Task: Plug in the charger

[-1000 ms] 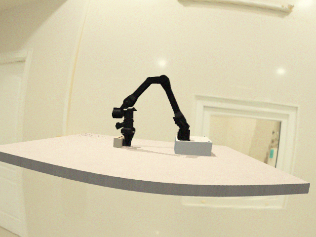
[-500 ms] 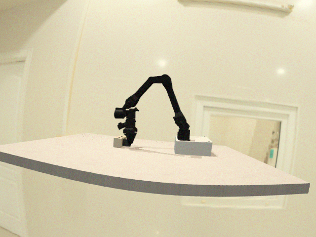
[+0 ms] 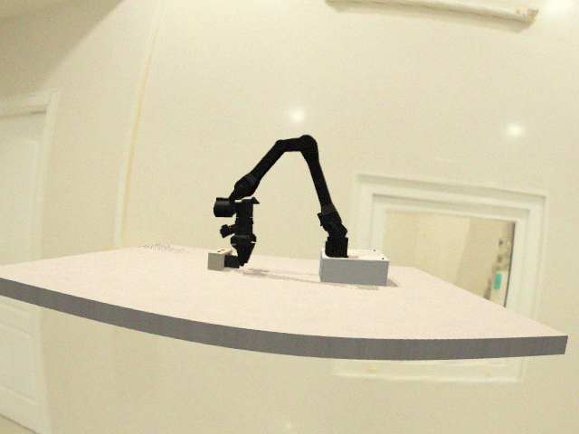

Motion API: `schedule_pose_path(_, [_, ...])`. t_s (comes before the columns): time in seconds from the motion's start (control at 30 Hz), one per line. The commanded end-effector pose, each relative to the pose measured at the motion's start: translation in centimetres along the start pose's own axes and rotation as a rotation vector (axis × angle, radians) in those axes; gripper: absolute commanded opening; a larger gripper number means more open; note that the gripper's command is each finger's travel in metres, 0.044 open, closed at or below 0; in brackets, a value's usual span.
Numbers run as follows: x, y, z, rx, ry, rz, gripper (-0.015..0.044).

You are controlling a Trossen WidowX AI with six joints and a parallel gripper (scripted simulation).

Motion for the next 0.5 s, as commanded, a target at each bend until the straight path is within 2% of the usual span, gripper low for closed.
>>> schedule_pose_path(0.0, [0.5, 0.0, 0.0, -0.002, 0.003, -0.002, 0.044])
schedule_pose_path(0.47, [2.0, -0.2, 0.0, -0.002, 0.003, -0.001, 0.044])
Point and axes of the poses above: the point midway between the two fingers, 35 mm back from their tips, its own y axis back along the fingers, its own z axis across the jaws, x = y × z, the point moved 9 cm from there along y, back along the fingers, and after that the axes turned 1 degree about y, right-handed, at the moved point
